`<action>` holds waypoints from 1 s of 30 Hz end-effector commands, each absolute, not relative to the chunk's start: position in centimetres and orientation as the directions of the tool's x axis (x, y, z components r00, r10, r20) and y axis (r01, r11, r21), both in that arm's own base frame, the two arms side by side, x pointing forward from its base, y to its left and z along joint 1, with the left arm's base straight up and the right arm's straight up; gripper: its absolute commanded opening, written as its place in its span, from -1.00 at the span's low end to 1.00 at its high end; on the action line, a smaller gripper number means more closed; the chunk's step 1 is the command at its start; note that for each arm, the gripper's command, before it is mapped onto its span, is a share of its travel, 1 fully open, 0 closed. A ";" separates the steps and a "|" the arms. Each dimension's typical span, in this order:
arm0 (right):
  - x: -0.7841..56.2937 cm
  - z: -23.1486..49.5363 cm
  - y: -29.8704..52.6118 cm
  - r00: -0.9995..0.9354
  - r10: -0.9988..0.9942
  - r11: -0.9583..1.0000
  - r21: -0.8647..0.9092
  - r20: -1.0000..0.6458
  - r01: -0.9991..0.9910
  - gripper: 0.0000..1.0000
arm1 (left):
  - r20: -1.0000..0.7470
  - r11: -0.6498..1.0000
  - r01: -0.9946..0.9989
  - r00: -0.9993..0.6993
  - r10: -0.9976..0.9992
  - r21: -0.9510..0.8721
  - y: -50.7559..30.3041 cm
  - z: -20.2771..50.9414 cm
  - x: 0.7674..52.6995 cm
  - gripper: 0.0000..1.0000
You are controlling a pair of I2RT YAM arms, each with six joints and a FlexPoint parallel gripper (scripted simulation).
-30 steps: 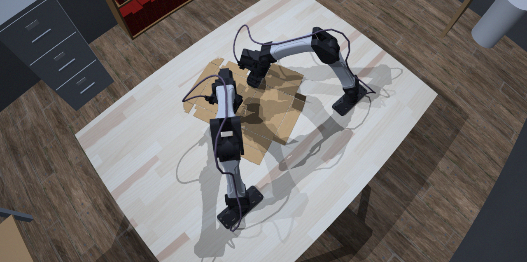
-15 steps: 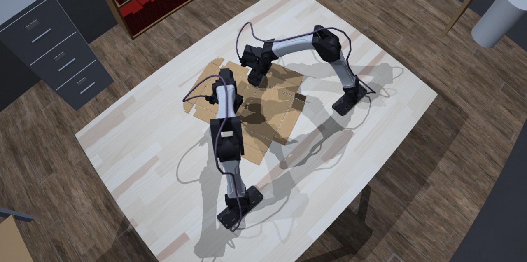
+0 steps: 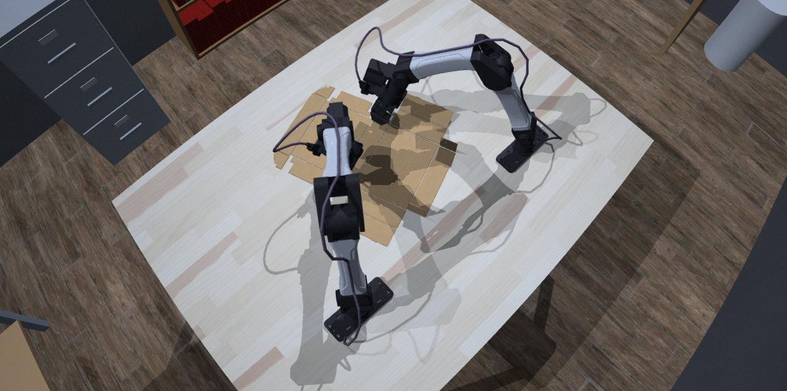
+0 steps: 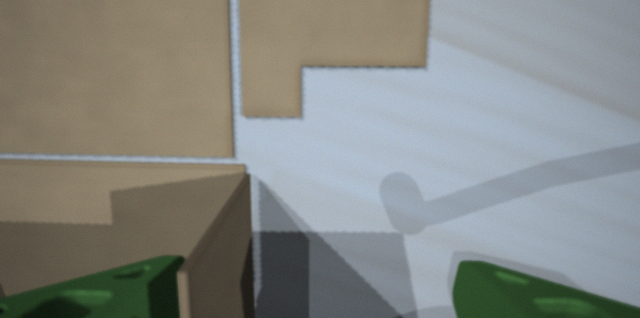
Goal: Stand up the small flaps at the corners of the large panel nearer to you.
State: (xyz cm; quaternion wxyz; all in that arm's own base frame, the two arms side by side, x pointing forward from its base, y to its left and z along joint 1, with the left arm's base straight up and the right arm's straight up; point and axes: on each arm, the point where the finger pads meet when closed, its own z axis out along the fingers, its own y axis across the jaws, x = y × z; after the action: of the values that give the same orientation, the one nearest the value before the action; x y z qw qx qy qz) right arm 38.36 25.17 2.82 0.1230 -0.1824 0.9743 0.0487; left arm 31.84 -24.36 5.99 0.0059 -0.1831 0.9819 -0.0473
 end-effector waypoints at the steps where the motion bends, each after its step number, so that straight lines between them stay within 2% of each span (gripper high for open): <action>1: 38.8 5.5 26.0 -0.887 -0.347 0.917 0.085 -0.306 -0.389 0.54 | -0.022 0.924 -0.358 -0.931 -0.364 -0.135 -24.1 7.7 32.3 0.00; 13: 38.8 5.9 26.0 -0.887 -0.346 0.918 0.088 -0.306 -0.388 0.54 | -0.012 0.926 -0.358 -0.932 -0.362 -0.122 -23.6 7.8 31.9 0.00; 30: 38.4 11.5 26.6 -0.894 -0.330 0.918 0.119 -0.304 -0.379 0.54 | -0.001 0.926 -0.359 -0.932 -0.362 -0.113 -20.2 10.1 30.2 0.00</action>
State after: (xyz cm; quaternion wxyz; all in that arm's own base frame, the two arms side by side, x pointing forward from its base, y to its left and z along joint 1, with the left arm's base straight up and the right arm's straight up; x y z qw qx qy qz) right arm 38.60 25.95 7.89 0.1264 -0.1841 0.9722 0.0700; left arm 30.72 -20.90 8.50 0.0062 -0.1894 0.9807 -0.0472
